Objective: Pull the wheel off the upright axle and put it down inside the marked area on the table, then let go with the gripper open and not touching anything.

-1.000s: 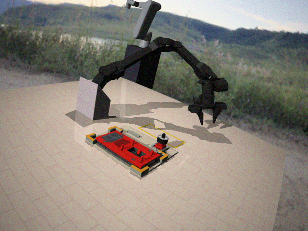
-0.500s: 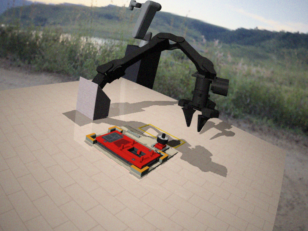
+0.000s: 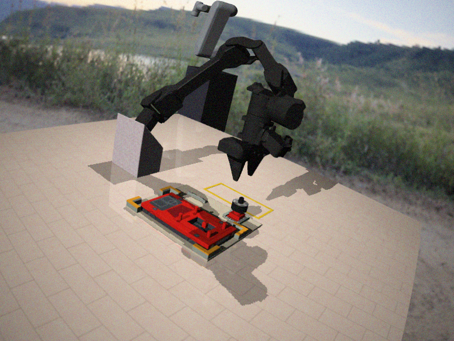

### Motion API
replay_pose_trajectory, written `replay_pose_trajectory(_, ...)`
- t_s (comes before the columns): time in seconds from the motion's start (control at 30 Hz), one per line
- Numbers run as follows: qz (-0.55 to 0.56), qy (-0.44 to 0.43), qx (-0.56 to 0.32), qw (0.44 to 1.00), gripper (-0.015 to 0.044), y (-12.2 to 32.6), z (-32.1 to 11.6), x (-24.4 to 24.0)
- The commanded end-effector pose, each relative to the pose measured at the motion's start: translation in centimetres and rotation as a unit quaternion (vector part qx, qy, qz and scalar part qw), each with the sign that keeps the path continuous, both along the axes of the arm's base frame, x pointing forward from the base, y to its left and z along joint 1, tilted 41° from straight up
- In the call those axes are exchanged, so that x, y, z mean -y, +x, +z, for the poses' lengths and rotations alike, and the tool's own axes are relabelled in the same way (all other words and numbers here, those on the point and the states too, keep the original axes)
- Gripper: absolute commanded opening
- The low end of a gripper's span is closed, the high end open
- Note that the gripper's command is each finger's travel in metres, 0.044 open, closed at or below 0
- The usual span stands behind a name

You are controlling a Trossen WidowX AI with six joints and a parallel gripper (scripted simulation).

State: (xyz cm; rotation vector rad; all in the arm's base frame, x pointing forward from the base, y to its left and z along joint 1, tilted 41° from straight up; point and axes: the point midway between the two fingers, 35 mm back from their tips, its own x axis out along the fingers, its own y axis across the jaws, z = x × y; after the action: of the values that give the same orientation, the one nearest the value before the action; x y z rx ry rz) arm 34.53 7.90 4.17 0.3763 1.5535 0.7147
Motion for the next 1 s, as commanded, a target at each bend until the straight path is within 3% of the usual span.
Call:
replay_pose_trajectory(0.0,-0.006,0.003,-0.009,1.000,0.0300,-0.1,0.1,-0.2)
replay_pose_trajectory(0.27,-0.006,0.003,-0.008,1.000,0.0300,0.8,-0.2,-0.7)
replay_pose_trajectory(0.7,-0.006,0.005,-0.009,1.000,0.0300,-0.1,-5.5,-5.2)
replay_pose_trajectory(0.83,0.000,0.002,-0.012,1.000,0.0195,-0.2,-5.4,-5.1)
replay_pose_trajectory(0.97,0.000,0.002,-0.012,1.000,0.0168,-0.2,-5.4,-5.1)
